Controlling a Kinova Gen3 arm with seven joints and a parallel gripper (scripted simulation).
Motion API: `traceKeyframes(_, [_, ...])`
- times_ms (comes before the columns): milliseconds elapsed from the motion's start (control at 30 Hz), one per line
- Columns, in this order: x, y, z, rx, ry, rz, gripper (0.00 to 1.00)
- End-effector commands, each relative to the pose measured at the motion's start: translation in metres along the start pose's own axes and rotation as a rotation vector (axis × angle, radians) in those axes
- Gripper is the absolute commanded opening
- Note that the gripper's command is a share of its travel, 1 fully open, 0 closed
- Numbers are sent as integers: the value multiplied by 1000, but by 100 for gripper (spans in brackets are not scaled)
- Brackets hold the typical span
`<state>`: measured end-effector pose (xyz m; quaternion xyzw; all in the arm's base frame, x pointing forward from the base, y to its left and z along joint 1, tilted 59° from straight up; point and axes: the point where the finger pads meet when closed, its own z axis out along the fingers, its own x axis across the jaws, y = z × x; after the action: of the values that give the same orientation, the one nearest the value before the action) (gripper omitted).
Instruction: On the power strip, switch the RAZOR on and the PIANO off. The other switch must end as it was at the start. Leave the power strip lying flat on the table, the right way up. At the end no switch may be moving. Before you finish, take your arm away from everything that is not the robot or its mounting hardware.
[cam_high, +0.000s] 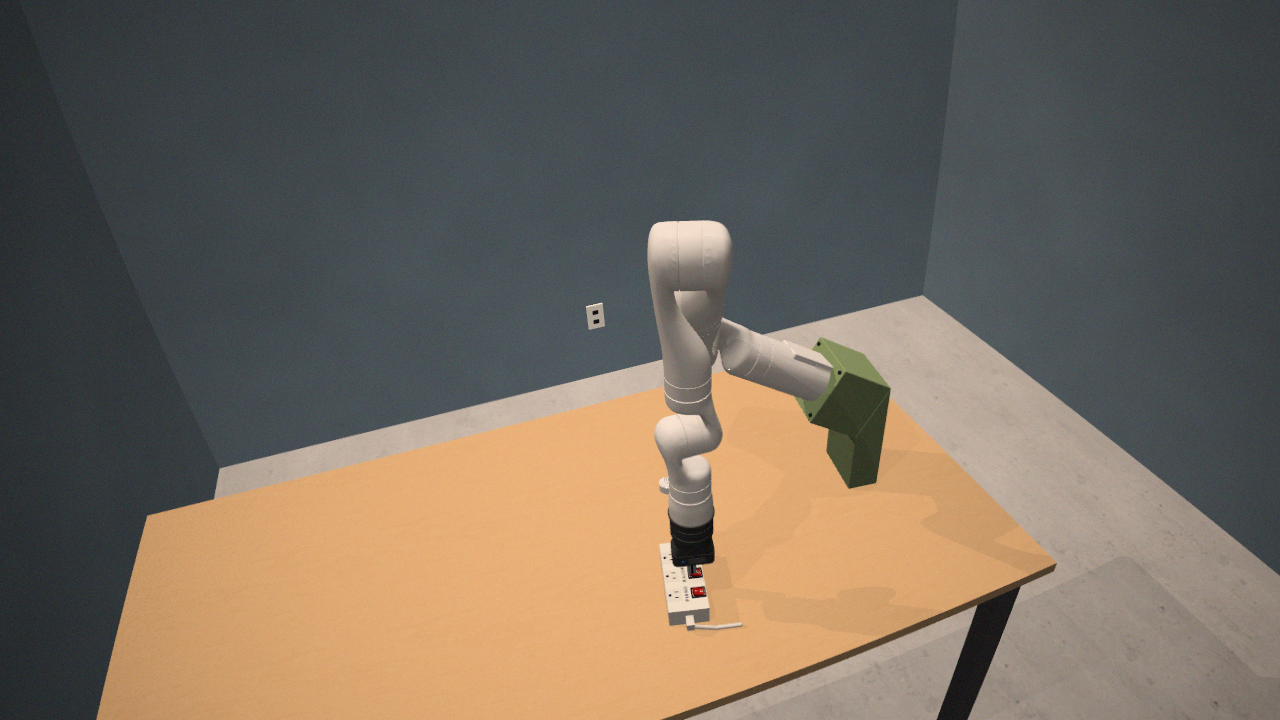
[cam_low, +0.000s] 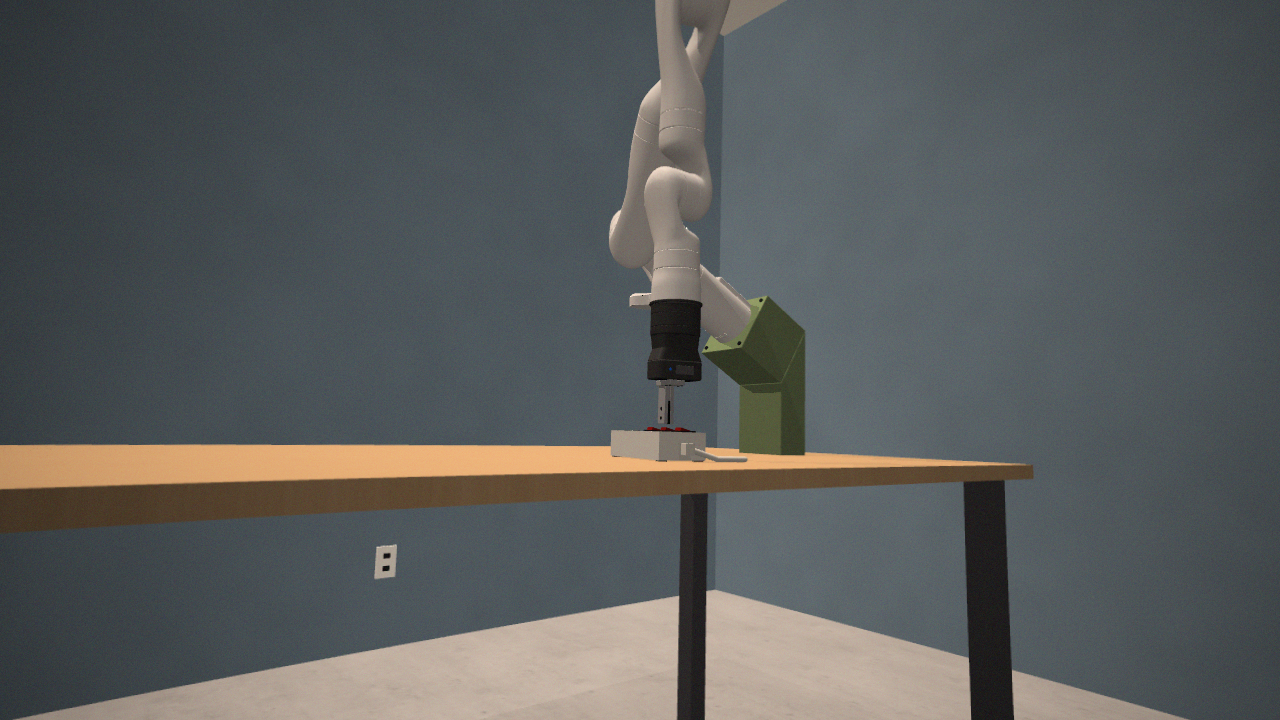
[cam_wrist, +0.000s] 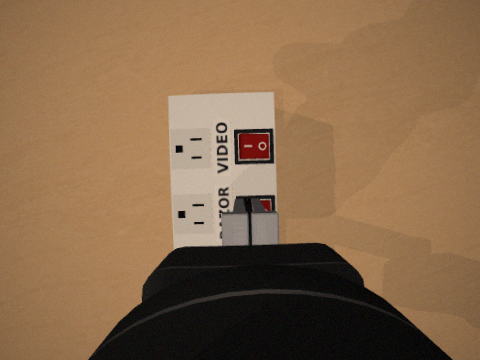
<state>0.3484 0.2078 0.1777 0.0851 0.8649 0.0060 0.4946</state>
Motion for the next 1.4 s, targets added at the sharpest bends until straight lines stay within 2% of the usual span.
traceKeyframes(0, [0,0,0,-1,0,0,0])
traceKeyframes(1367, [0,0,7,-1,0,0,0])
